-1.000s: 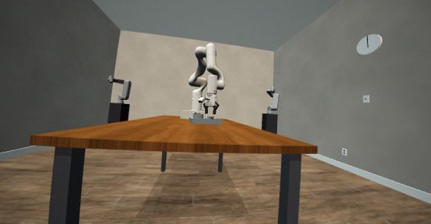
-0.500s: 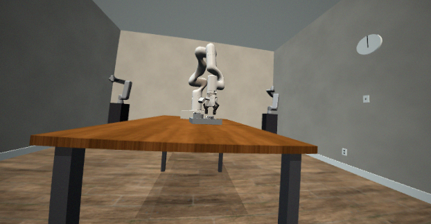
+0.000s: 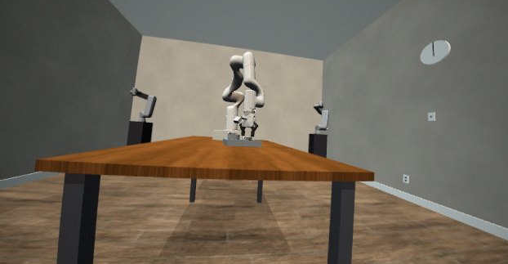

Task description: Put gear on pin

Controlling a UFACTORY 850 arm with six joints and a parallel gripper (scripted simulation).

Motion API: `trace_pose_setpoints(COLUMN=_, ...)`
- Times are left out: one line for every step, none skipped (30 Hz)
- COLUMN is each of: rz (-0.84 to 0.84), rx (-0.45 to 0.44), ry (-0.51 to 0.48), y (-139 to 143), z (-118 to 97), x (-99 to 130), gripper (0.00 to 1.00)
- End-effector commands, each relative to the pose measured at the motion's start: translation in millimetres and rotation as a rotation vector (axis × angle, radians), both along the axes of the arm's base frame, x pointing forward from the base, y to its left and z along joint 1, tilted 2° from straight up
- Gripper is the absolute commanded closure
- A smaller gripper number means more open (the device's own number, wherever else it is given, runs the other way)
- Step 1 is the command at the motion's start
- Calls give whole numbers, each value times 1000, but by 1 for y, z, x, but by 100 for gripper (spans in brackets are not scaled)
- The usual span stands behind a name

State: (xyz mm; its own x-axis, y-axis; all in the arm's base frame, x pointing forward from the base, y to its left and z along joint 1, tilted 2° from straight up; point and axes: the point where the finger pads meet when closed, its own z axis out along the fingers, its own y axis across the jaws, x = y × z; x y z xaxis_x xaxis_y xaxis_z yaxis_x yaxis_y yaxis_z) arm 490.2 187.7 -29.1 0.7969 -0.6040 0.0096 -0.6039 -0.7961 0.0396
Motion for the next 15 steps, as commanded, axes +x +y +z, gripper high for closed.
trace_pose_setpoints(rz=0, rx=1, ry=-2, y=0, z=-4, x=1, gripper=7)
trace_pose_setpoints(rz=0, rx=1, ry=-2, y=0, z=-5, x=1, gripper=7)
trace_pose_setpoints(rz=0, rx=1, ry=-2, y=0, z=-6, x=1, gripper=7)
trace_pose_setpoints(rz=0, rx=1, ry=-2, y=0, z=-7, x=1, gripper=7)
trace_pose_setpoints(rz=0, rx=1, ry=-2, y=0, z=-8, x=1, gripper=7)
trace_pose_setpoints(rz=0, rx=1, ry=-2, y=0, z=-9, x=1, gripper=7)
trace_pose_setpoints(rz=0, rx=1, ry=-2, y=0, z=-10, x=1, gripper=7)
trace_pose_setpoints(rz=0, rx=1, ry=-2, y=0, z=-12, x=1, gripper=7)
trace_pose_setpoints(rz=0, rx=1, ry=-2, y=0, z=-13, x=1, gripper=7)
trace_pose_setpoints(rz=0, rx=1, ry=-2, y=0, z=-14, x=1, gripper=7)
trace_pose_setpoints(rz=0, rx=1, ry=-2, y=0, z=-15, x=1, gripper=7)
trace_pose_setpoints(rz=0, rx=1, ry=-2, y=0, z=-15, x=1, gripper=7)
trace_pose_setpoints(rz=0, rx=1, ry=-2, y=0, z=-15, x=1, gripper=7)
trace_pose_setpoints(rz=0, rx=1, ry=-2, y=0, z=-15, x=1, gripper=7)
trace_pose_setpoints(rz=0, rx=1, ry=-2, y=0, z=-16, x=1, gripper=7)
